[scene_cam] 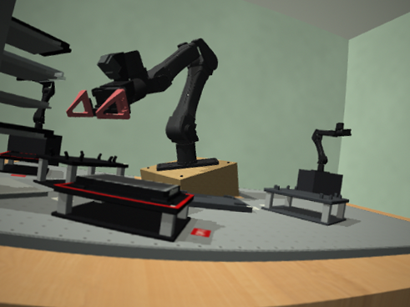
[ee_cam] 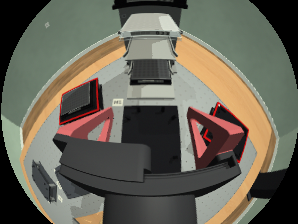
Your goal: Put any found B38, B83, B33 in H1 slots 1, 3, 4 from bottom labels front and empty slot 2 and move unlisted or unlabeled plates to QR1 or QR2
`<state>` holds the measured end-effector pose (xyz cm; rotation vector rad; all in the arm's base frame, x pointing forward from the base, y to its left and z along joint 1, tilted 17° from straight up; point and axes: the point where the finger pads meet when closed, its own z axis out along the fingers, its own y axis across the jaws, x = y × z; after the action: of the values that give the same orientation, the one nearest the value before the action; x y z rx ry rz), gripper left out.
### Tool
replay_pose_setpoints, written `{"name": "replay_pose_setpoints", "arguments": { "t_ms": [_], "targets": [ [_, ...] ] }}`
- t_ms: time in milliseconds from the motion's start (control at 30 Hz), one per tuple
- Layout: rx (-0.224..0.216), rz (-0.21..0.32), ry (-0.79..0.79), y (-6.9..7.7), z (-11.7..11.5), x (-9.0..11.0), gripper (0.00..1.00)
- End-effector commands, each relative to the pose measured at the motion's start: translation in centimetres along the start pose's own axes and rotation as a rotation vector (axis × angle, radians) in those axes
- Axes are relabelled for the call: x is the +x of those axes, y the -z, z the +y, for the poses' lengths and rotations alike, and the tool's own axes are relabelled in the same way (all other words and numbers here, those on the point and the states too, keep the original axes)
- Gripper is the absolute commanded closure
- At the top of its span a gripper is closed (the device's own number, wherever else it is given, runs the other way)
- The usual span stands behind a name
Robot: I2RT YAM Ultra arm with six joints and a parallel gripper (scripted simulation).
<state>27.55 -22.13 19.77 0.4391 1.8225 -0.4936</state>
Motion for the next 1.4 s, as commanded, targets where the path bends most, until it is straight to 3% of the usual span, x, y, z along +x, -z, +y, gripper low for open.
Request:
{"name": "replay_pose_setpoints", "arguments": {
  "t_ms": [0,200,867,1367],
  "targets": [
    [0.003,-0.032,0.007,-0.1,-0.1,-0.6,0.0],
    [0.003,-0.032,0.007,-0.4,-0.1,0.0,0.0],
    [0.003,-0.033,0.006,-3.2,-0.1,-1.2,0.0],
    [0.003,-0.033,0.006,-3.2,-0.1,-1.2,0.0]
  ]
}}
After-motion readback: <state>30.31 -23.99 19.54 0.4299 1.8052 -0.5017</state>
